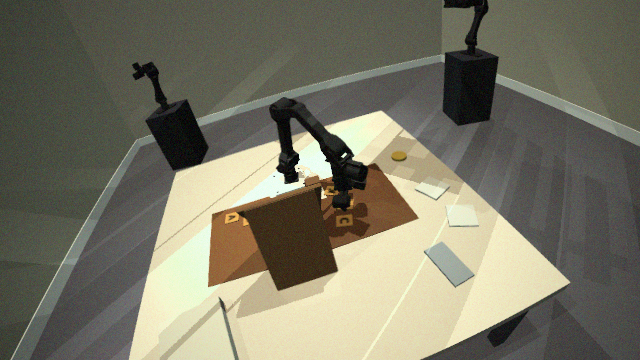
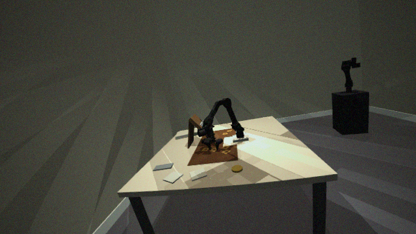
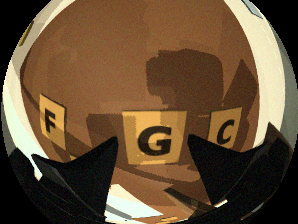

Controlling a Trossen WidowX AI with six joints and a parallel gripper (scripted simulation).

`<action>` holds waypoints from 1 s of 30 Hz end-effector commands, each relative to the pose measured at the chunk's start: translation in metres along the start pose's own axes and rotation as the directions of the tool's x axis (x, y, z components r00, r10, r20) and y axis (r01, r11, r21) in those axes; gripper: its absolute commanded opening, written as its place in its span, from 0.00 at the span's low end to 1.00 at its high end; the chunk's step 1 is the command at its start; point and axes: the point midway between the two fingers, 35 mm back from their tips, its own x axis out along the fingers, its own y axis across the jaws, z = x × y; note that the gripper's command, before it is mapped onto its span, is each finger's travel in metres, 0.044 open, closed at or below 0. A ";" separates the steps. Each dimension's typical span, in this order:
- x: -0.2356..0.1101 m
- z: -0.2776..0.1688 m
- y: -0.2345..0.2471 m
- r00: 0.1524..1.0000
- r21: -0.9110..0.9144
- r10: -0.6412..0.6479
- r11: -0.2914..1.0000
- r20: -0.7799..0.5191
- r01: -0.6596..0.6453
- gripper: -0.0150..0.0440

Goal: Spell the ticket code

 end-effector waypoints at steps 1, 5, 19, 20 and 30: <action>0.001 0.000 0.000 1.000 -0.004 -0.002 1.000 -0.004 0.002 0.83; 0.001 0.000 0.000 1.000 -0.004 -0.002 1.000 -0.004 0.002 0.83; 0.002 0.000 0.000 1.000 -0.004 -0.002 1.000 -0.004 0.002 0.83; 0.002 0.000 0.000 1.000 -0.004 -0.002 1.000 -0.004 0.002 0.83; 0.002 0.000 0.000 1.000 -0.004 -0.002 1.000 -0.004 0.002 0.83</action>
